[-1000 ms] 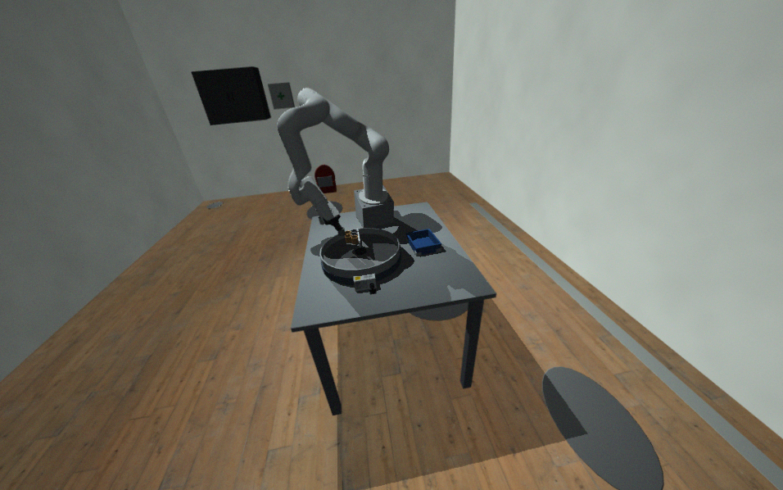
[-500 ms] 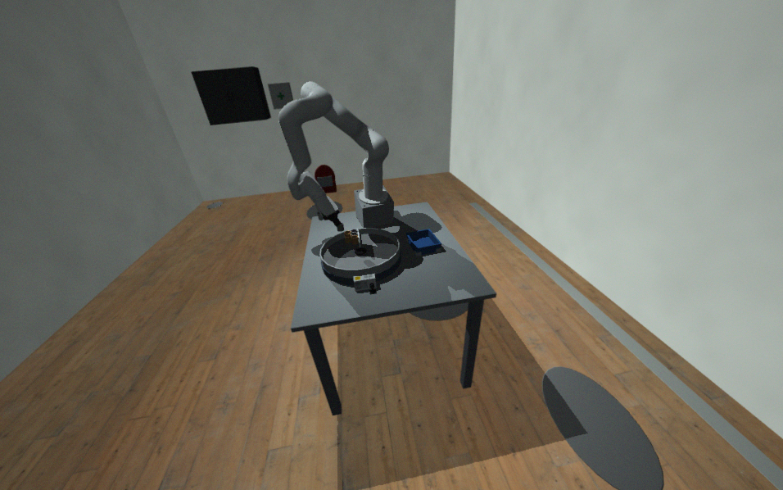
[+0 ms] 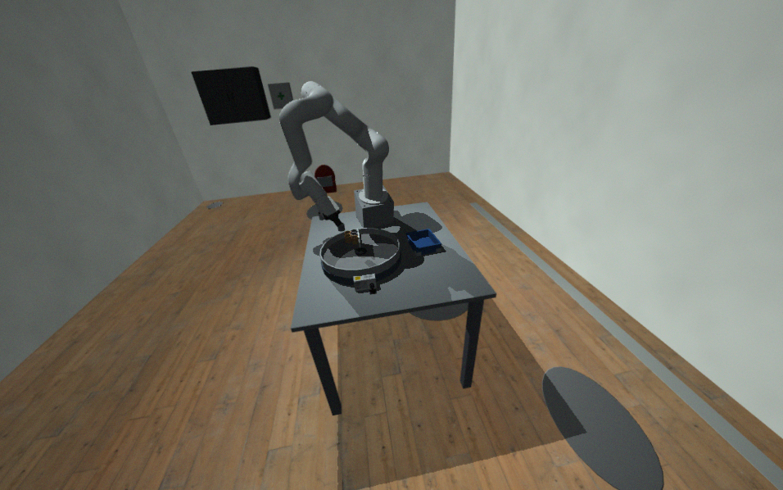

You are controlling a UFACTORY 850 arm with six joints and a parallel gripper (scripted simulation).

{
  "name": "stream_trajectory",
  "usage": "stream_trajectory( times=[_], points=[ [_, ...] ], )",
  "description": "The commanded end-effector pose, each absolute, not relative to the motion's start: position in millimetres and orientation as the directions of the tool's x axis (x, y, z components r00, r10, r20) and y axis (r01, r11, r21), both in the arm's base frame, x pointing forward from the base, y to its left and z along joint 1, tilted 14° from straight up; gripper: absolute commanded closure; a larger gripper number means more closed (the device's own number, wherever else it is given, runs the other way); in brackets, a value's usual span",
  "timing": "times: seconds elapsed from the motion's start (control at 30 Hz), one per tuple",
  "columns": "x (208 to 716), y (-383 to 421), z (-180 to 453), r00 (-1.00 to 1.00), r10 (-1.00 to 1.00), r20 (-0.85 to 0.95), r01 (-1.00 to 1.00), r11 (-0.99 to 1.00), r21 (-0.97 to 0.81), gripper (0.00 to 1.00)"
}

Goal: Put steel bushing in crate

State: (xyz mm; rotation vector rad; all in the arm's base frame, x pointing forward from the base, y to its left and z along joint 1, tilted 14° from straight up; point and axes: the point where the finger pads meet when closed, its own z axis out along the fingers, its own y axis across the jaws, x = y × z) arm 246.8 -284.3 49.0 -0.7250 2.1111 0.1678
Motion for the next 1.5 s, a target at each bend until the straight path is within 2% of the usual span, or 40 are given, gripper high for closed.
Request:
stream_trajectory(
  times=[0.0,0.57,1.47],
  points=[
    [248.4,-281.1,49.7,-0.449,-0.436,-0.780,-0.553,0.821,-0.141,1.00],
    [286.1,-188.8,59.5,-0.449,-0.436,-0.780,-0.553,0.821,-0.141,1.00],
    [364.4,2.7,79.8,-0.449,-0.436,-0.780,-0.553,0.821,-0.141,1.00]
  ],
)
